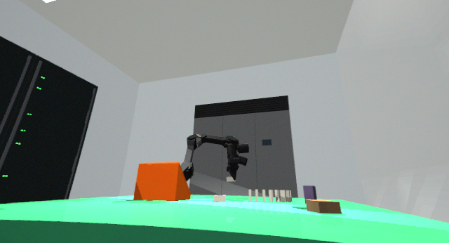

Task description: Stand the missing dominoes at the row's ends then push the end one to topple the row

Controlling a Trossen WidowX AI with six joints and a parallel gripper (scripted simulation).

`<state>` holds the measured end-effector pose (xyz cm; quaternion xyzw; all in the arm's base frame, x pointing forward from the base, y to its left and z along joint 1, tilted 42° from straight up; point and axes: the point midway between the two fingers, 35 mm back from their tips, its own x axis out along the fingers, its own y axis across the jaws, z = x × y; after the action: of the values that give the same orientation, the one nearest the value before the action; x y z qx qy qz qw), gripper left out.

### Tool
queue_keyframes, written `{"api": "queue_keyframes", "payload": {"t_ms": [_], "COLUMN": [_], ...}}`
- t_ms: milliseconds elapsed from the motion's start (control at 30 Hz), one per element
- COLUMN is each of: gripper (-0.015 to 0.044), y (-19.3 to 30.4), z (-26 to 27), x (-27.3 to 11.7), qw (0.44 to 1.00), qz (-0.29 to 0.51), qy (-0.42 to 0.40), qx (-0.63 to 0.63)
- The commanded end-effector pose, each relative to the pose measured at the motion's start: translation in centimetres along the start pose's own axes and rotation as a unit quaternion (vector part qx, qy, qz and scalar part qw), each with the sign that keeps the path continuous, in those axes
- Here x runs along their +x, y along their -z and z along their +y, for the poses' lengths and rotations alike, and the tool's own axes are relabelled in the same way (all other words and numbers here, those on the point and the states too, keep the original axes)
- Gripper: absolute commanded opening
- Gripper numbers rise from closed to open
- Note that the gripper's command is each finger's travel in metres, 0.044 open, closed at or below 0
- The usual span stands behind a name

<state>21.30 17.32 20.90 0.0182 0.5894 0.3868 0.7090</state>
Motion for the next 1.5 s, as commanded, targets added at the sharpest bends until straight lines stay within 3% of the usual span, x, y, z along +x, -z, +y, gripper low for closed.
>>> {"api": "queue_keyframes", "payload": {"t_ms": [0,767,1467], "gripper": [0.0023,0.0023,0.0023], "y": [0.2,-1.1,-1.1], "z": [-0.3,-0.1,1.6], "x": [1.1,3.9,3.5], "qw": [0.999,0.968,0.905], "qz": [-0.019,-0.197,-0.400], "qy": [0.031,0.136,0.134], "qx": [-0.016,-0.075,-0.056]}}
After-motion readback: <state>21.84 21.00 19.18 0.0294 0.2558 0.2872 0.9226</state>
